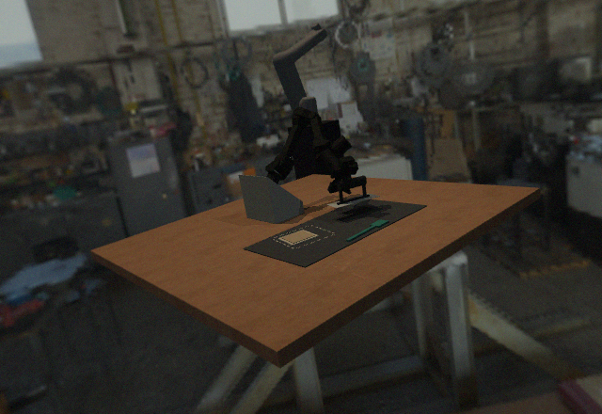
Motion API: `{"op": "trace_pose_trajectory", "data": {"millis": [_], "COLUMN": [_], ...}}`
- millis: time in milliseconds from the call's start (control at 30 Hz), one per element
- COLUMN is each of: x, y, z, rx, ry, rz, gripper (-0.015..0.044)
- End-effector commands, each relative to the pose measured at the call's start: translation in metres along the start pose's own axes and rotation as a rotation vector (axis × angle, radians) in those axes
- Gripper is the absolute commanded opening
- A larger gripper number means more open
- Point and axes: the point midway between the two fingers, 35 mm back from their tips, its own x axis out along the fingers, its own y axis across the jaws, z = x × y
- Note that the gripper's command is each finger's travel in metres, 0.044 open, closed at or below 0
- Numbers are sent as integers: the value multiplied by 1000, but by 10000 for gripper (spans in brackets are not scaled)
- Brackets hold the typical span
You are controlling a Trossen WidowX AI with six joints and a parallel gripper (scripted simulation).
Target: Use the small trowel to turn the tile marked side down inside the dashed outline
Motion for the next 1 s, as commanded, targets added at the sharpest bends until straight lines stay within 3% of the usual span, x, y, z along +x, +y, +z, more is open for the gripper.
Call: {"op": "trace_pose_trajectory", "data": {"millis": [0, 367, 967], "x": [-7, -26, -12], "y": [12, 46, 58], "z": [17, 54, 55], "rx": [14, 34, 36], "ry": [10, 5, 7], "rz": [-18, -38, -35], "gripper": [0, 0, 0]}}
